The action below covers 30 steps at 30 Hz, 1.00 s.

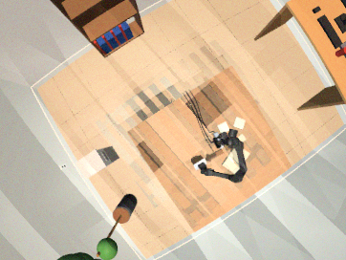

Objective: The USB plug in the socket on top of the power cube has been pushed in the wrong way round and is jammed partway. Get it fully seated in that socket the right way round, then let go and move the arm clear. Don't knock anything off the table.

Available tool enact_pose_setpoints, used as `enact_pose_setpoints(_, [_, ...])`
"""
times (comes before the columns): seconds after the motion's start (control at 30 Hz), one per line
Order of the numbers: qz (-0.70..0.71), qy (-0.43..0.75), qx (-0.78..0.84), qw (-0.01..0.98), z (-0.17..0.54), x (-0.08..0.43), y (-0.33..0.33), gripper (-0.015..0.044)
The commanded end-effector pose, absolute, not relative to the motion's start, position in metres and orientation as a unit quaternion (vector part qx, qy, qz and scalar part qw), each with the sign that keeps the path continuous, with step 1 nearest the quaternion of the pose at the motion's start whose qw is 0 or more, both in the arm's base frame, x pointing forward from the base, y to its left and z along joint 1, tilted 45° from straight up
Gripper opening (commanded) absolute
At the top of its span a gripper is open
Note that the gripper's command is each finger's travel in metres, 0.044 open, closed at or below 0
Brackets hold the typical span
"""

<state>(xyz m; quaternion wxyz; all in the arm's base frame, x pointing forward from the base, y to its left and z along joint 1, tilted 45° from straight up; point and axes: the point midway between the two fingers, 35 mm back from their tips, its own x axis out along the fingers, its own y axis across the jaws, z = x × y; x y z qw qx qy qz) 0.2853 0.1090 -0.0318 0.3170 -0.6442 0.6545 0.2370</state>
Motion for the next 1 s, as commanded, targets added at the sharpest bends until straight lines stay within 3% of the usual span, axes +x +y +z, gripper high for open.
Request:
enact_pose_setpoints(0.0, [0.240,0.654,-0.643,0.317,-0.0328,0.2849,0.1088,0.0000])
enact_pose_setpoints(0.97, [0.243,0.653,-0.640,0.324,-0.0362,0.2853,0.1073,0.0000])
